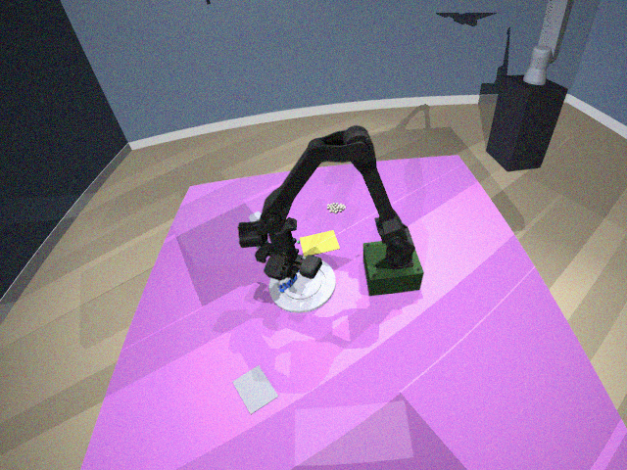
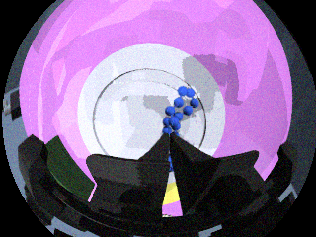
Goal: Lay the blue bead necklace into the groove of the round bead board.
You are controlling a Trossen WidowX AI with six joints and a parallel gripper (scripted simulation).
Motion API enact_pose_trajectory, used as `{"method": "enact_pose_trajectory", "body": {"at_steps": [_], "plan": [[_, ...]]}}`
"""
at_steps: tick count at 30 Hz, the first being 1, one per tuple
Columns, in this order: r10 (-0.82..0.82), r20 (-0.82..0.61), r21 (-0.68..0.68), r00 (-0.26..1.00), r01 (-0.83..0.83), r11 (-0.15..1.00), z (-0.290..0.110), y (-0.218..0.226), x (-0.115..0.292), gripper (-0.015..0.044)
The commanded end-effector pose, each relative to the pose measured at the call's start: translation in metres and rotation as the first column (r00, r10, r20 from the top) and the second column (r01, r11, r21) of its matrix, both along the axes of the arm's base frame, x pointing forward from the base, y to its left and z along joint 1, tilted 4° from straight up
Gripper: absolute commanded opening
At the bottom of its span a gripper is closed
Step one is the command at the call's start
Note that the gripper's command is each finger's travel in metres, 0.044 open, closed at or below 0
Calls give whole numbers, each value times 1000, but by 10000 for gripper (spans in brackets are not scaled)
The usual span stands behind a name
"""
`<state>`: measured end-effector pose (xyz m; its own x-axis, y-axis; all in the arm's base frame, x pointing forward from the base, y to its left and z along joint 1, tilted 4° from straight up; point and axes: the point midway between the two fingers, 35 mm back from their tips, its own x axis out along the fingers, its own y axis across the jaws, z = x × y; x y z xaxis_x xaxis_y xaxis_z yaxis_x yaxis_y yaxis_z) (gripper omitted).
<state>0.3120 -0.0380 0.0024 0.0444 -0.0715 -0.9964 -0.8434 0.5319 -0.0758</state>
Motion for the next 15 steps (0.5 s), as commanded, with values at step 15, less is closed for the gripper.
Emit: {"method": "enact_pose_trajectory", "body": {"at_steps": [15], "plan": [[0, -1, -1, 1000, 0, 1000, -11, 6, -6, 0]]}}
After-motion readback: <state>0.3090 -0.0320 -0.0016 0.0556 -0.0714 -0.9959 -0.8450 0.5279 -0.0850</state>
